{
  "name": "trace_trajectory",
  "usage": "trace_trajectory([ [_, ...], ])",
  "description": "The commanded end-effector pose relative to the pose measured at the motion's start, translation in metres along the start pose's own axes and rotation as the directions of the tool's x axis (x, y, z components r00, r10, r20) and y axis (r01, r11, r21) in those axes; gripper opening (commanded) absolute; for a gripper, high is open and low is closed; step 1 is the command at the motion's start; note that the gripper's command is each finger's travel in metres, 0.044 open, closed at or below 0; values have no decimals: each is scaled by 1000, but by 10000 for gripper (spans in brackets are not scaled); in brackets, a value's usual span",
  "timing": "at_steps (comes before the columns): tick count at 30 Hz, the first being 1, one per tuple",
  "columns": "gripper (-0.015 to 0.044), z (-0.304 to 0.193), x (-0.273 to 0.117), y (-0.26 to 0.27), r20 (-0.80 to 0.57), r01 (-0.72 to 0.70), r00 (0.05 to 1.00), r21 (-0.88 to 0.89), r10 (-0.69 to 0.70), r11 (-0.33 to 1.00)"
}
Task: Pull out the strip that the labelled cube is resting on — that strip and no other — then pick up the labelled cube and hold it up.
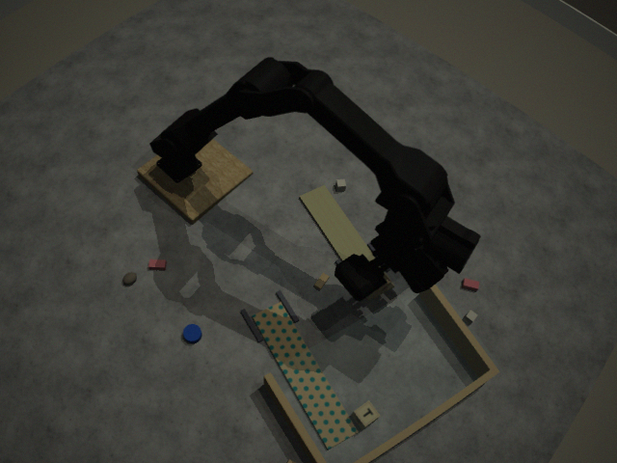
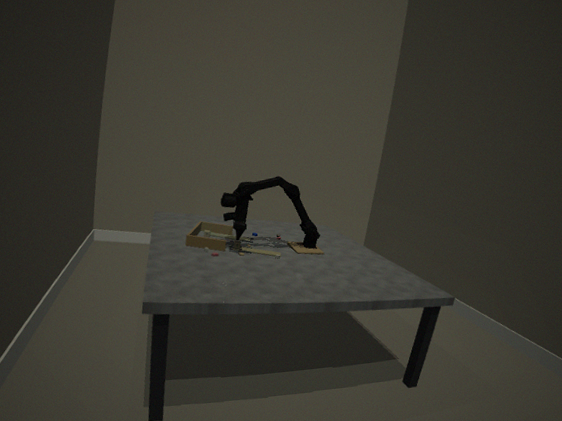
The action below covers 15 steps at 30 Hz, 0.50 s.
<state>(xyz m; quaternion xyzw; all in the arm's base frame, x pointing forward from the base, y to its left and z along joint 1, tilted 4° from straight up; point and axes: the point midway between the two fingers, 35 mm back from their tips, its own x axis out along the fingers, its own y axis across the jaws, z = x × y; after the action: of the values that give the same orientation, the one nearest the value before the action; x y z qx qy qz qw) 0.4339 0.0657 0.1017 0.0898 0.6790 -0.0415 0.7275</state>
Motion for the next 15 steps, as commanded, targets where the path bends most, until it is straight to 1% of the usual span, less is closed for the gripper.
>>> trace_trajectory([
  [1,250,-1,8,0,-8,0,1000,-3,0,1000],
  [15,250,-2,31,-1,-8,0,1000,-3,0,1000],
])
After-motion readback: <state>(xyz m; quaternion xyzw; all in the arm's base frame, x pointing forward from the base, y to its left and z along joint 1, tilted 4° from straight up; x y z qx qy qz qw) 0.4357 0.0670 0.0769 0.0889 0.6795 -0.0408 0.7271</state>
